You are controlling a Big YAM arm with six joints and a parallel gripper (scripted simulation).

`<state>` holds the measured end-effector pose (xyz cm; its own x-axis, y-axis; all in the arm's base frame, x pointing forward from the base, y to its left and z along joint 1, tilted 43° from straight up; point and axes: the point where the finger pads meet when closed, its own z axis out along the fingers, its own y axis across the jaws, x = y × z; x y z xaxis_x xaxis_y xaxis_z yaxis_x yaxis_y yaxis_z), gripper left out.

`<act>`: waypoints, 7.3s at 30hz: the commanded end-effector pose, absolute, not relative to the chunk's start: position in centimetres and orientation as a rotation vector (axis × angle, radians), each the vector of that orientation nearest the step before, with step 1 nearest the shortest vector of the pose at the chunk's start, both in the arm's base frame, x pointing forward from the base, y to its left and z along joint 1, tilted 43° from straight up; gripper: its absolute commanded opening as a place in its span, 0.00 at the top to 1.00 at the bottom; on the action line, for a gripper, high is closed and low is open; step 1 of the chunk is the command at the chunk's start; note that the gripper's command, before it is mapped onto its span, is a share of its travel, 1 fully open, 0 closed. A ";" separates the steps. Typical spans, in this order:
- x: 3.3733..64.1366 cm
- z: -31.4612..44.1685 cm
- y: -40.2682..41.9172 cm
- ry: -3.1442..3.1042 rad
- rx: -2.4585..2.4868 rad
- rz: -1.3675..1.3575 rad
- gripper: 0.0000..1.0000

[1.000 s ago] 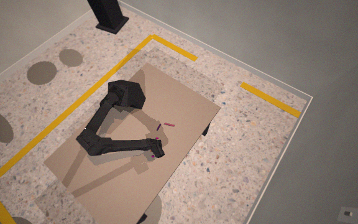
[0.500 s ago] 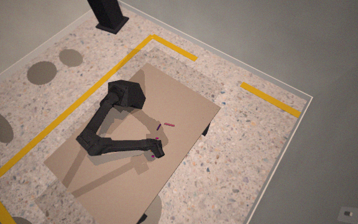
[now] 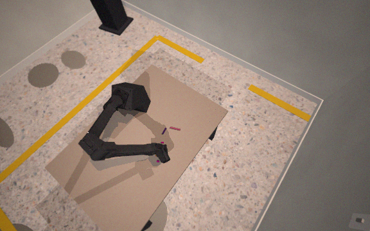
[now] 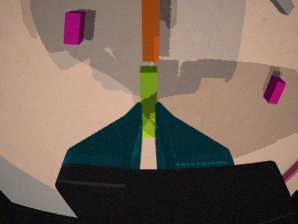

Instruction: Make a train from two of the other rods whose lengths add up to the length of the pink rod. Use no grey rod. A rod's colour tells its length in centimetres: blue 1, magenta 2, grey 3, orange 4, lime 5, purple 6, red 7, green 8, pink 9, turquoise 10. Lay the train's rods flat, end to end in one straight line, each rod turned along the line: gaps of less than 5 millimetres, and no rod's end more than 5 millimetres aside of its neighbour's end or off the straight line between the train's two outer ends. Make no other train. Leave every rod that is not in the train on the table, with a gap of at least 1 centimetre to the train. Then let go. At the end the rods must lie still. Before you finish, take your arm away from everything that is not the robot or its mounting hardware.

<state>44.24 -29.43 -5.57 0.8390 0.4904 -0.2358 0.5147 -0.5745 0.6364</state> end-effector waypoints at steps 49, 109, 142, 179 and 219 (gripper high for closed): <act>44.3 -5.9 -29.2 0.748 2.272 -0.044 0.96; 44.2 -6.6 -30.6 0.729 2.278 -0.048 0.96; 44.2 -6.6 -30.6 0.729 2.278 -0.048 0.84; 43.5 -0.7 -24.7 0.740 2.271 -0.026 0.76; 43.3 0.5 -23.3 0.745 2.275 -0.033 0.00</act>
